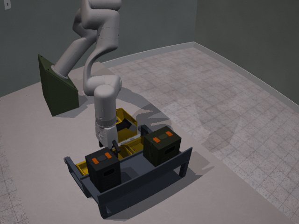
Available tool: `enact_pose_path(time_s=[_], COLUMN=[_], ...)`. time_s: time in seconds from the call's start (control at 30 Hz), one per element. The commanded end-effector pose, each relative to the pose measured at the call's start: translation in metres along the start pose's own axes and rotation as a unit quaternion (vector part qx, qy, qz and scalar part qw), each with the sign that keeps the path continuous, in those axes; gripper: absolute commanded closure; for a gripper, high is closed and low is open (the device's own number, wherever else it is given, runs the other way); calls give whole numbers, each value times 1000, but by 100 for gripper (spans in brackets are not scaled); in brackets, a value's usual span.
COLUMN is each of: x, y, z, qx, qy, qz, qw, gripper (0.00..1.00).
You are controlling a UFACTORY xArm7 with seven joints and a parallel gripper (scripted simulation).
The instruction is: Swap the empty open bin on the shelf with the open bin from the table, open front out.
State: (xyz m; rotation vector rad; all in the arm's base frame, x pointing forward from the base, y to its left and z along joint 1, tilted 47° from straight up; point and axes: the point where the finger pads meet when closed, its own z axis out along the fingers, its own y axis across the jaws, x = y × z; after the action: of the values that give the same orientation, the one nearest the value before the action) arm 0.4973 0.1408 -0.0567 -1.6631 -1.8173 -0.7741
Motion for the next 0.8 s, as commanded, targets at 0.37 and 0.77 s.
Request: enact_pose_path(time_s=[0.37, 0.77], x=[-1, -1], y=[2, 2], z=[-2, -2], qx=[-2, -2], qy=[-1, -1], qz=[0, 0], qw=[1000, 1000], gripper=[100, 100])
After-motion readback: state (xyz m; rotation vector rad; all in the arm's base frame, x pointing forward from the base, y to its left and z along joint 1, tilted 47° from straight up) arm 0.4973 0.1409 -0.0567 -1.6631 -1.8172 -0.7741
